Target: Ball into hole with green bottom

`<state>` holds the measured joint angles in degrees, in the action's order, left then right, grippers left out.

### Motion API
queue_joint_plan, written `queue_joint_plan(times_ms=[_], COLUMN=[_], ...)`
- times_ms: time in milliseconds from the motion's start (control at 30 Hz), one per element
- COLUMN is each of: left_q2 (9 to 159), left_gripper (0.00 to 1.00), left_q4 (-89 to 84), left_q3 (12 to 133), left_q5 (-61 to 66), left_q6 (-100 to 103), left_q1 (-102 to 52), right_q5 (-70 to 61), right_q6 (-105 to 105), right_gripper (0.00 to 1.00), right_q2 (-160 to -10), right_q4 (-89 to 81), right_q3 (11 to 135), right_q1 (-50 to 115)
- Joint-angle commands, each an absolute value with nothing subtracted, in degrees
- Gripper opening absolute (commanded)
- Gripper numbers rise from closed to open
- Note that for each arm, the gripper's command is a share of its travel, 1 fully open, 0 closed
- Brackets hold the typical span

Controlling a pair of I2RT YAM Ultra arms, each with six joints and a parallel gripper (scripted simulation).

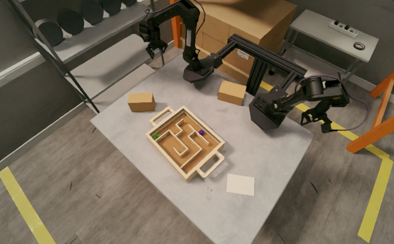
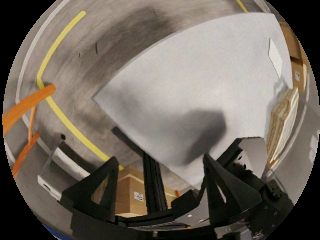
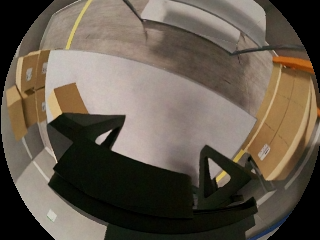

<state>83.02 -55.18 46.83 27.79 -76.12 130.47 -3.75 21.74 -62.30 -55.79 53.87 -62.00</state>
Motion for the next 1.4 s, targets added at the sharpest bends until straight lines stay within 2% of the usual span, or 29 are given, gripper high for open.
queue_joint_plan(times_ms=[0,567,600,1133,1167,1367], left_q2=[82.7,82.7,82.7,82.7,82.7,82.7], left_gripper=[1.00,1.00,0.38,0.38,0.38,0.38], left_q4=[-55.4,-55.4,-55.4,-55.4,-55.4,-55.4], left_q3=[47.2,47.2,47.2,47.2,47.2,47.2], left_q5=[28.4,28.4,28.4,28.4,28.4,28.4], left_q6=[-76.2,-76.2,-76.2,-76.2,-76.2,-76.2], left_q1=[130.7,130.7,130.7,130.7,130.7,130.7], right_q5=[-3.8,-3.8,-3.8,-3.8,-3.8,-3.8], right_q6=[21.7,21.7,21.7,21.7,21.7,21.7], right_gripper=[1.00,1.00,1.00,1.00,0.38,0.38], right_q2=[-61.6,-61.6,-61.6,-61.6,-61.6,-61.6], right_q4=[-55.5,-55.5,-55.5,-55.5,-55.5,-55.5], right_q3=[54.7,54.7,54.7,54.7,54.7,54.7], right_q1=[-62.0,-62.0,-62.0,-62.0,-62.0,-62.0])
